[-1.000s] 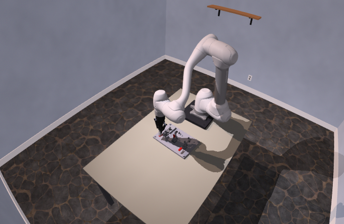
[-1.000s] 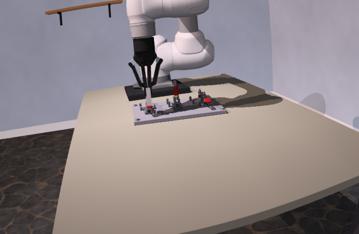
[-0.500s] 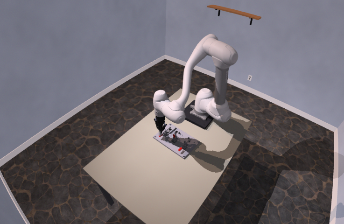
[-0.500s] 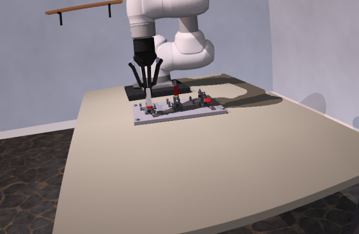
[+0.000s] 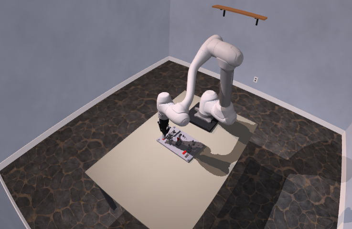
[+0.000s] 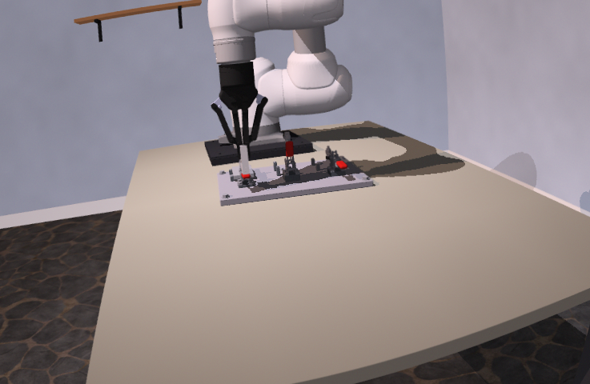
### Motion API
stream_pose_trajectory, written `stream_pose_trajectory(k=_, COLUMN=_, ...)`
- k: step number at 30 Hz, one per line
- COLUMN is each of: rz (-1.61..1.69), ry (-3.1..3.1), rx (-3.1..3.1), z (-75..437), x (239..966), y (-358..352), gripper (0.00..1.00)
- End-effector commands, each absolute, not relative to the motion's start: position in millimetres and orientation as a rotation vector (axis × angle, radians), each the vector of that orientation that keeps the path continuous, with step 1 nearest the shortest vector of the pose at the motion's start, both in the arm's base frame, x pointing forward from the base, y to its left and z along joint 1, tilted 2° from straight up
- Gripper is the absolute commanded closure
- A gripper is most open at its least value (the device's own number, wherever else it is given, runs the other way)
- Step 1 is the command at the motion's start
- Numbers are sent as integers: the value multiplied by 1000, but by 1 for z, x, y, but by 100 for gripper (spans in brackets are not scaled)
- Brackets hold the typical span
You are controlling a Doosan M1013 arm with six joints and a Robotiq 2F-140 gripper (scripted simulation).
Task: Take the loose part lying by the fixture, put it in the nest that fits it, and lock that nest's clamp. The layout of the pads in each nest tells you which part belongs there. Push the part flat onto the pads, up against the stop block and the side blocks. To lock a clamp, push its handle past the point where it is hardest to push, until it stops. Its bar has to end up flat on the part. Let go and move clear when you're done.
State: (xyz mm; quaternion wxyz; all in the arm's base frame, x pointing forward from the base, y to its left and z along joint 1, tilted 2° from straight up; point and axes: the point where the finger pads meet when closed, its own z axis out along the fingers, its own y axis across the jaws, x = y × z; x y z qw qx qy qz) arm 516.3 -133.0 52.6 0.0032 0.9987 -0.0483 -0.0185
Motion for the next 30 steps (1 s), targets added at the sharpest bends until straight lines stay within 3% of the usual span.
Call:
stream_pose_trajectory(k=1, rz=-54, ry=-161, rx=3134, z=51, x=517, y=-132, gripper=90)
stream_pose_trajectory(k=30, rz=-54, ry=-161, rx=3134, z=47, x=517, y=-132, gripper=90)
